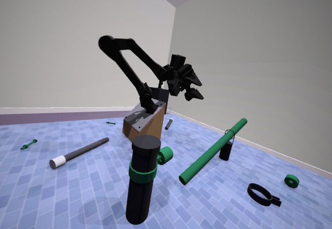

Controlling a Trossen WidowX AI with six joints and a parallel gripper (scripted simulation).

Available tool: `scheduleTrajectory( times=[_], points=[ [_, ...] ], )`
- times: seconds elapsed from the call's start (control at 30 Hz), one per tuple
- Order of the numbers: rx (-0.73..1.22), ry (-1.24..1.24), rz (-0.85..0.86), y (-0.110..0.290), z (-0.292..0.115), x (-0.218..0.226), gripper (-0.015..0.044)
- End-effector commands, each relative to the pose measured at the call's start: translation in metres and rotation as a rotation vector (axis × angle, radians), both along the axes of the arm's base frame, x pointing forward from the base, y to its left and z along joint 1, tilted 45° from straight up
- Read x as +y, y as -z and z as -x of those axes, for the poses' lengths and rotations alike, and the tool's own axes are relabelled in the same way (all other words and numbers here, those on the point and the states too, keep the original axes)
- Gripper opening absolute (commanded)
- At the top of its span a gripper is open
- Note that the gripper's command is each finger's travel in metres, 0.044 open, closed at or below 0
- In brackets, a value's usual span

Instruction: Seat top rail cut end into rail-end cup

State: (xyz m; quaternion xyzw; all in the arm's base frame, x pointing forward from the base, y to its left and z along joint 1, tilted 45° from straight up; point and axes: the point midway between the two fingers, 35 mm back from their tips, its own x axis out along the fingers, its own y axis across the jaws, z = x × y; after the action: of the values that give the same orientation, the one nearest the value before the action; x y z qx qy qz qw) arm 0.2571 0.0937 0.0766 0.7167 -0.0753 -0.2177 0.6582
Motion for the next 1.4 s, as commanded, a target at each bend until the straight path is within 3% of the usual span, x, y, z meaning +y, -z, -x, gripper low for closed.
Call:
scheduleTrajectory(
  times=[0.0,0.33,0.6,0.8,1.37],
  points=[
    [0.011,-0.002,0.017,0.000,-0.001,0.000,0.0426],
    [0.732,-0.197,0.907,0.022,-0.042,-0.026,0.0440],
    [1.394,-0.609,1.474,0.031,-0.059,-0.066,0.0440],
    [1.641,-0.884,1.639,0.031,-0.061,-0.086,0.0440],
    [1.649,-0.895,1.644,0.031,-0.061,-0.087,0.0440]
  ],
)
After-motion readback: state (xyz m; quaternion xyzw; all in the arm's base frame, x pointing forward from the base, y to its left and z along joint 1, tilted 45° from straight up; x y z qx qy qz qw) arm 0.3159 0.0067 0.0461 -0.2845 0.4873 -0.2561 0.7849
